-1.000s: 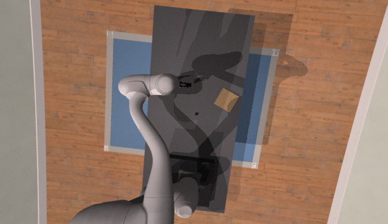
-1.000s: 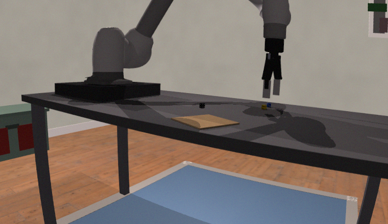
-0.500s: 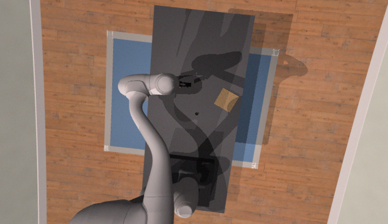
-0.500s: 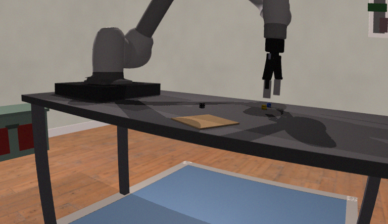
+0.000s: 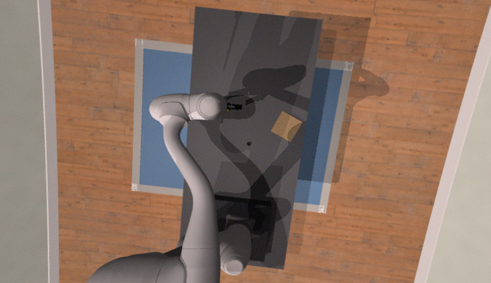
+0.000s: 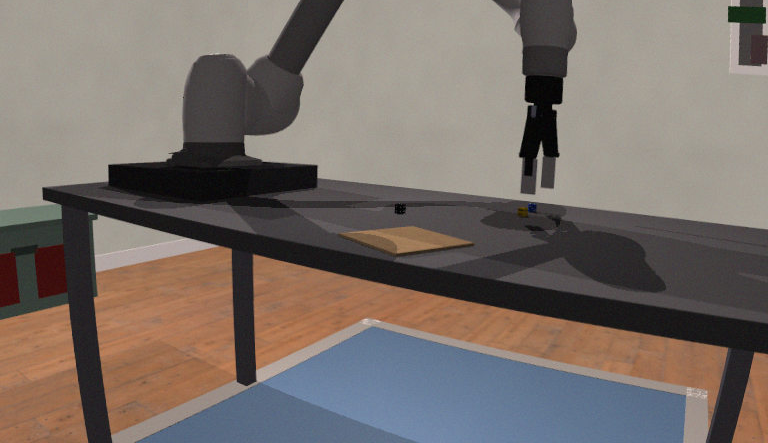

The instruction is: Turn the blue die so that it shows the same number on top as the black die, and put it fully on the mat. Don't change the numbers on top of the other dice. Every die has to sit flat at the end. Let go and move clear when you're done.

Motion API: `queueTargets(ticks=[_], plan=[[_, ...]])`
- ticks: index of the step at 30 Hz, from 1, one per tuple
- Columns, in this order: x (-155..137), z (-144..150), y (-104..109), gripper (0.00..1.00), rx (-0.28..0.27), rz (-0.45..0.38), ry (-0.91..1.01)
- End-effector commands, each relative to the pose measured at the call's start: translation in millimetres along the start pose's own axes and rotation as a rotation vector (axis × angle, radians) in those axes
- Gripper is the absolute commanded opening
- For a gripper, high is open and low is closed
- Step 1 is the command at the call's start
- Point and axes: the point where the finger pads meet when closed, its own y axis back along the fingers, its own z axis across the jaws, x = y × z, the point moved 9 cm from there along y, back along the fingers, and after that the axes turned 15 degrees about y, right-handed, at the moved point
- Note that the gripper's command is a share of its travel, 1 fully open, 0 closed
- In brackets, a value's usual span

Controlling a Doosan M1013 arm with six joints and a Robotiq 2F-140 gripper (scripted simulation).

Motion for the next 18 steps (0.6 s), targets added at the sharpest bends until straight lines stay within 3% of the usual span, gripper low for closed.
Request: queueTargets(ticks=[1,18], plan=[[0,0,0,1.00,0.000,0.000,0.000],[3,-11,0,1.00,0.000,0.000,0.000]])
